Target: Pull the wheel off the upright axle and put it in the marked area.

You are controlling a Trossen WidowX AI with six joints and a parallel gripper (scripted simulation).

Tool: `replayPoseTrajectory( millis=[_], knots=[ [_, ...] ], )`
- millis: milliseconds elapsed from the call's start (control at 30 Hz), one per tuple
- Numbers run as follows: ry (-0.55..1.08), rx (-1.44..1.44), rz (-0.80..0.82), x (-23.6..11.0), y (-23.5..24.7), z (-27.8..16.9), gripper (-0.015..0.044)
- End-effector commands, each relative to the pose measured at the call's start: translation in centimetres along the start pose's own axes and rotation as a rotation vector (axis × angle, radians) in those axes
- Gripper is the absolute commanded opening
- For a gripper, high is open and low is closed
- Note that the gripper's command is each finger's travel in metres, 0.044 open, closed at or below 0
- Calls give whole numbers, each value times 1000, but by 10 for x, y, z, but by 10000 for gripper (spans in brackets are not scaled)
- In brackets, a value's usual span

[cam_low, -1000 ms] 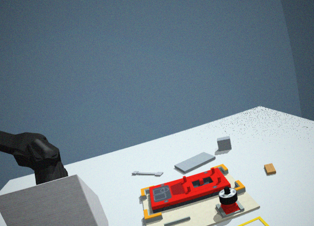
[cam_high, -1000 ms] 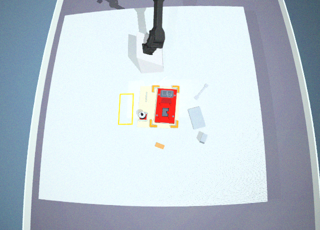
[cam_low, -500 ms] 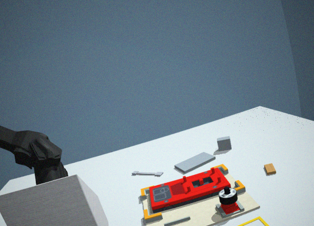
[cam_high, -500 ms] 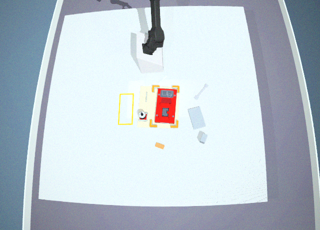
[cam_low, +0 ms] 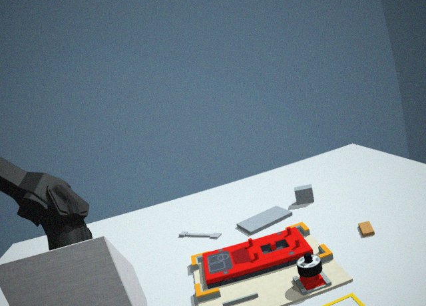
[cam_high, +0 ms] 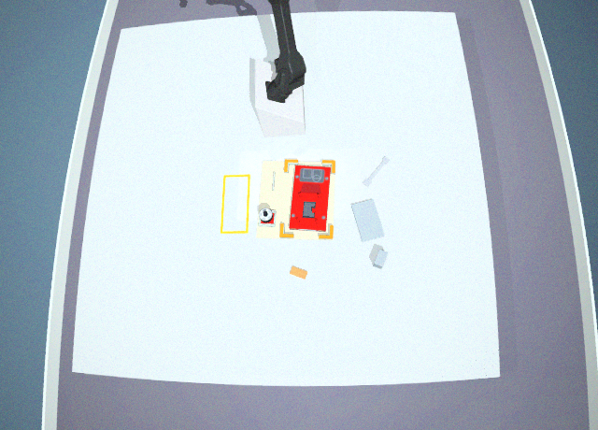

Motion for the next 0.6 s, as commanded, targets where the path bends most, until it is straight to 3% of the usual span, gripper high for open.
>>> replayPoseTrajectory(
  millis=[0, 567],
  knots=[
    [-24, 5, 85, 12, 30, 32, 300],
    [-89, 20, 418, 31, 151, 147, 300]
  ],
)
Point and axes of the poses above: the point midway between the two fingers, 35 mm back from their tips, its own x axis out along the fingers, its own y axis across the jaws, z = x × y, the point moved 4 cm from there along -x, back along the fingers, and after that the axes turned 13 degrees about -x, right-handed, at the moved point
